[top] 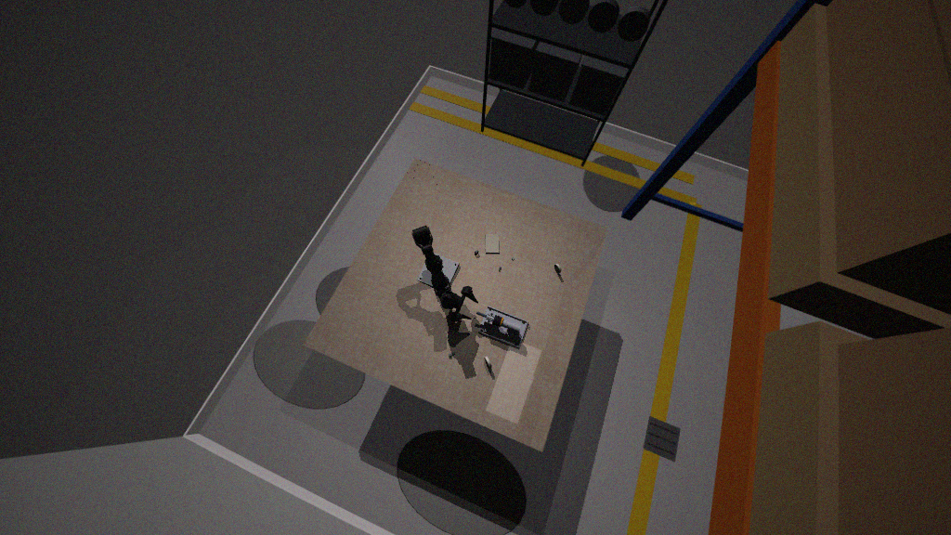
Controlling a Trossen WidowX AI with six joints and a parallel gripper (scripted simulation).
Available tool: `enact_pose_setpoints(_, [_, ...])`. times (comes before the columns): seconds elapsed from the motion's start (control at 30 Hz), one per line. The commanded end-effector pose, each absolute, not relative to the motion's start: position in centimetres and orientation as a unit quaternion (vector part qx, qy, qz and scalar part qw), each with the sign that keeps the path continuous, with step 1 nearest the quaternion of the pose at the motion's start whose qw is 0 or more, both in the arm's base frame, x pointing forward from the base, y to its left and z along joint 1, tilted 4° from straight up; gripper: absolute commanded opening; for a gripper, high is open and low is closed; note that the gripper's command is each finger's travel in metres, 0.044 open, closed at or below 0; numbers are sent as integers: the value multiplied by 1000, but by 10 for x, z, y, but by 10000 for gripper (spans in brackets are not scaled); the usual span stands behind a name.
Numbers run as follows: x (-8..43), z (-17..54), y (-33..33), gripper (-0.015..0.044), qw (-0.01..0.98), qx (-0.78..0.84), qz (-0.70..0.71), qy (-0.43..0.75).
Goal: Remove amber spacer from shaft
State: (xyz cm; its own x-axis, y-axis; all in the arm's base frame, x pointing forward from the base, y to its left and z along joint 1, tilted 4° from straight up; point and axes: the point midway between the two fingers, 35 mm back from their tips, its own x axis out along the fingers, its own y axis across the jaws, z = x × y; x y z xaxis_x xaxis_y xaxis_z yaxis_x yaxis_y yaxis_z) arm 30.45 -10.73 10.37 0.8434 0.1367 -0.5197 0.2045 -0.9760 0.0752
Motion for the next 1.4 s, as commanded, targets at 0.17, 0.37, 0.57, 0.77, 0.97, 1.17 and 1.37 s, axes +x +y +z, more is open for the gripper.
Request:
enact_pose_setpoints(0.17, [313,103,-106,440,65,958,-266,87])
enact_pose_setpoints(0.37, [313,103,-106,440,65,958,-266,87])
enact_pose_setpoints(0.57, [313,103,-106,440,65,958,-266,87])
enact_pose_setpoints(0.77, [313,103,-106,440,65,958,-266,87])
enact_pose_setpoints(0.97, [318,101,-106,440,65,958,-266,87])
enact_pose_setpoints(1.17, [326,96,-105,440,65,958,-266,87])
enact_pose_setpoints(1.37, [334,92,-104,440,65,958,-266,87])
